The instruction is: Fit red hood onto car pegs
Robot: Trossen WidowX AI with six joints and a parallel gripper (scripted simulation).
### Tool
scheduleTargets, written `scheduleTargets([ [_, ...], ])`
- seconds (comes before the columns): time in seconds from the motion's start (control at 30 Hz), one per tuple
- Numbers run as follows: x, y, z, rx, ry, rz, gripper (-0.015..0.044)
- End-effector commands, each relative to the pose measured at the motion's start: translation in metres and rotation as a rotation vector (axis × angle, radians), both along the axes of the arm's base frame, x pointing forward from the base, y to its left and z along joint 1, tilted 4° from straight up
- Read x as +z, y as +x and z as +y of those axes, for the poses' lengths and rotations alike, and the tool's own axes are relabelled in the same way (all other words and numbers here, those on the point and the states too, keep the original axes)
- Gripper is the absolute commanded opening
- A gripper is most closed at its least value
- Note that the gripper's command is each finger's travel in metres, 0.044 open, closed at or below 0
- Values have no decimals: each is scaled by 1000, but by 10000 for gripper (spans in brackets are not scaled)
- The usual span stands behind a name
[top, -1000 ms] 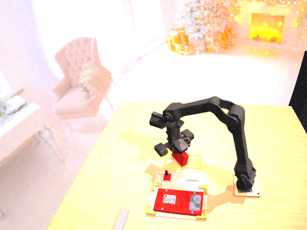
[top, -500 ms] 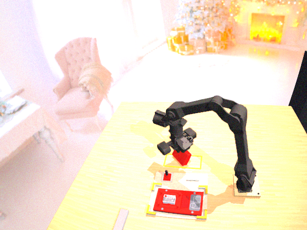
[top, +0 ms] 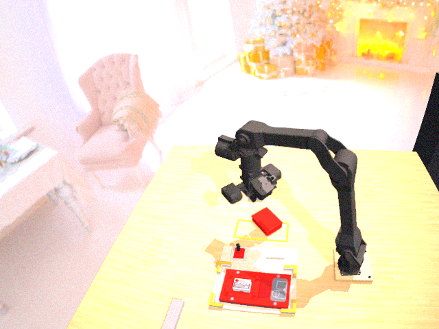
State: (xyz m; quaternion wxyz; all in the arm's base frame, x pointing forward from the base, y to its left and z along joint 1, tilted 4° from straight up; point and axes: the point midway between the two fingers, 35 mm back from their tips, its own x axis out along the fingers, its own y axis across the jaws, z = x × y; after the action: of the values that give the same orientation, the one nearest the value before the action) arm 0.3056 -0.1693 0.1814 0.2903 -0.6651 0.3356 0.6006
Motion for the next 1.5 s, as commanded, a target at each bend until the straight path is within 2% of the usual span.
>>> scheduleTargets([
  [0.0, 0, 0, 0, 0, 0, 0, 0],
  [0.63, 0, 0, 0, 0, 0, 0, 0],
  [0.7, -1, -1, -1, -62, 3, -6, 53],
  [1.2, -24, -17, -11, -1471, 74, -137, 440],
  [1.47, -36, -27, -16, -2229, 107, -210, 440],
])
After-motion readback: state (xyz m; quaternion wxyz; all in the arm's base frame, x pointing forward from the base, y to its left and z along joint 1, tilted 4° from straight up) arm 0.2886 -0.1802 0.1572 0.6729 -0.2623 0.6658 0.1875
